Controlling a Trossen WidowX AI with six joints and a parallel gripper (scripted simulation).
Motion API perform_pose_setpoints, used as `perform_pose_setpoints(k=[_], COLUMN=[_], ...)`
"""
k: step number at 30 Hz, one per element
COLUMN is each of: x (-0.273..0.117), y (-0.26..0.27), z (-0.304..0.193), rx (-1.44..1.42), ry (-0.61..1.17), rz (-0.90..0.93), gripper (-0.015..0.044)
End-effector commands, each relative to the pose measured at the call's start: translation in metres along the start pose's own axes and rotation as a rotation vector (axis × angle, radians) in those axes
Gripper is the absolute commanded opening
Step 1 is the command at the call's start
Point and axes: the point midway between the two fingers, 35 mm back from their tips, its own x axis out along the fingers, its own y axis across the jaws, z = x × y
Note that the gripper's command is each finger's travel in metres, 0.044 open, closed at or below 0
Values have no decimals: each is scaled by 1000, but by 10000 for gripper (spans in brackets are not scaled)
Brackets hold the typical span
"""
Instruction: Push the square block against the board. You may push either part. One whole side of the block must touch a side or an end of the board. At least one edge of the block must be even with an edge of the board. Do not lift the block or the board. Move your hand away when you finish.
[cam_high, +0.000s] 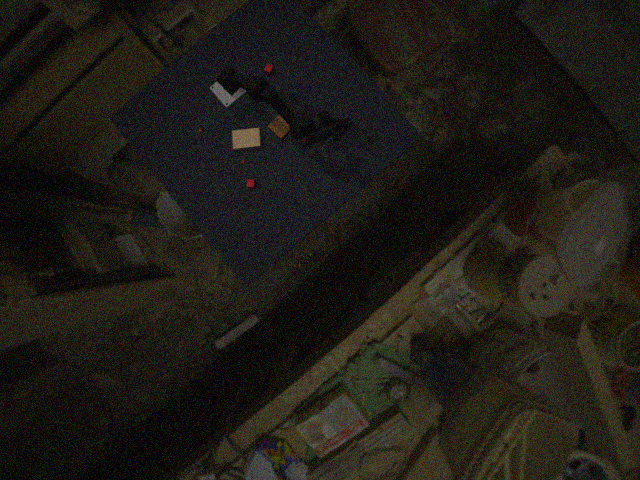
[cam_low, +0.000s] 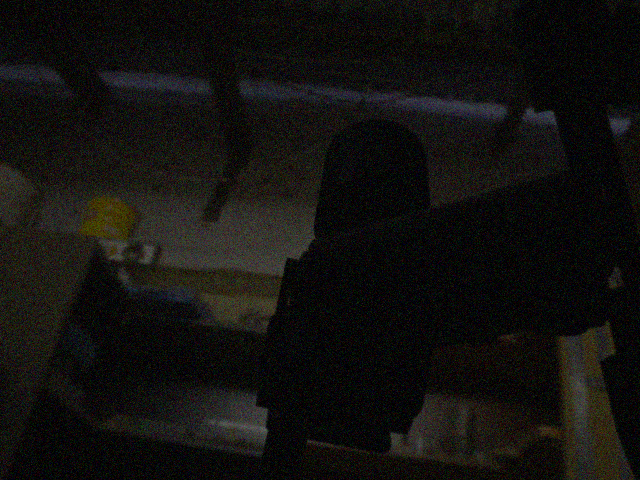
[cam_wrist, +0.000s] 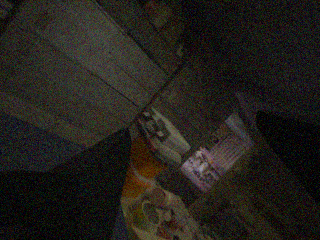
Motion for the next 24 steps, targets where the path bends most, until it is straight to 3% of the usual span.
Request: perform_pose_setpoints(k=[1,15,24], x=[0,9,3], y=[0,25,57], z=[0,-20,-30], rx=[0,156,247], ry=[0,232,432], rz=[0,26,94], gripper=[374,6,0])
